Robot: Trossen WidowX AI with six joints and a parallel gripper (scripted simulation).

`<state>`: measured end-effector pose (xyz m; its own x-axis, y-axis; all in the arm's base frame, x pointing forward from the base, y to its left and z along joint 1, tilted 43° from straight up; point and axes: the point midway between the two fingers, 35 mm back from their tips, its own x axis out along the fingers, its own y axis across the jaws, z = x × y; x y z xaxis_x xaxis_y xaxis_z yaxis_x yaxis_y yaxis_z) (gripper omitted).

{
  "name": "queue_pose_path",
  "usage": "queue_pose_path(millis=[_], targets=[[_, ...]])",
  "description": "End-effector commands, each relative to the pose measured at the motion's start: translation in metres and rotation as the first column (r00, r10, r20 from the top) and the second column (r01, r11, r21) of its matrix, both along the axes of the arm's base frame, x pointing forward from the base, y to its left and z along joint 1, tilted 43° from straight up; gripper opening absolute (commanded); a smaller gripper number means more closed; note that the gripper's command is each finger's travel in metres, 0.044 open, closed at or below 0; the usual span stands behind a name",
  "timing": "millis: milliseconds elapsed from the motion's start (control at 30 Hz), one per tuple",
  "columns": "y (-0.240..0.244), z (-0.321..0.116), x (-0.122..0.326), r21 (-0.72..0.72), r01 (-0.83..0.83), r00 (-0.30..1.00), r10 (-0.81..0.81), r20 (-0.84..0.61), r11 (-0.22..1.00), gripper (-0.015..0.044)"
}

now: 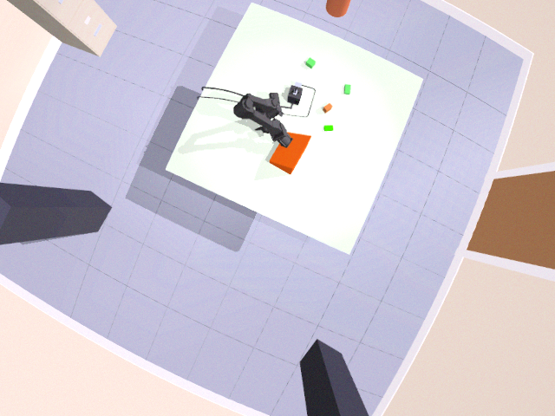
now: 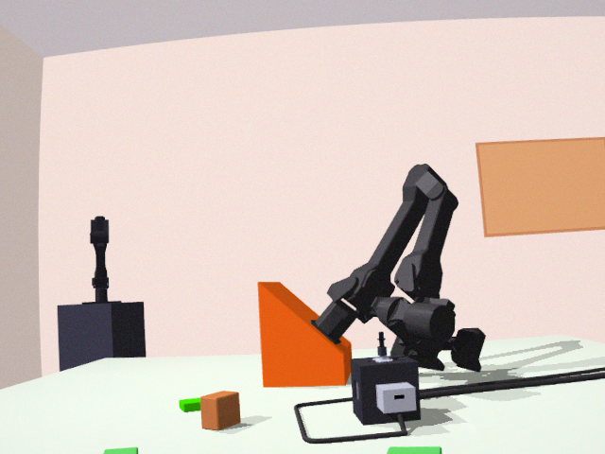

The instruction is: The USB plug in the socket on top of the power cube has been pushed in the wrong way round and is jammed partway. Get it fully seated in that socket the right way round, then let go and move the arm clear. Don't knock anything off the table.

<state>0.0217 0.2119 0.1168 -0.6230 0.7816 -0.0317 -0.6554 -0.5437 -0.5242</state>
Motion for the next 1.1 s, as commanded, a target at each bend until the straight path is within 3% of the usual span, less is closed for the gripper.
queue_pose_path(millis=[0,233,433,533,667,767,900,1067], targets=[[0.0,0.001,0.001,-0.001,0.004,1.0,-0.004,0.002,1.0,0.0426],[0.012,0.033,0.062,-0.089,0.212,0.977,-0.211,0.021,0.973,0.044],[0.012,0.041,0.114,-0.299,0.358,0.907,-0.406,-0.115,0.885,0.044],[0.009,0.045,0.144,-0.49,0.39,0.802,-0.549,-0.234,0.78,0.044],[-0.005,0.051,0.186,-0.766,0.3,0.492,-0.781,-0.386,0.568,0.044],[-0.021,0.054,0.213,-0.894,0.141,0.181,-0.899,-0.398,0.425,0.044],[-0.051,0.058,0.244,-0.953,-0.072,-0.238,-0.933,-0.271,0.295,0.044],[-0.085,0.053,0.264,-0.929,-0.236,-0.54,-0.833,-0.12,0.286,0.044]])
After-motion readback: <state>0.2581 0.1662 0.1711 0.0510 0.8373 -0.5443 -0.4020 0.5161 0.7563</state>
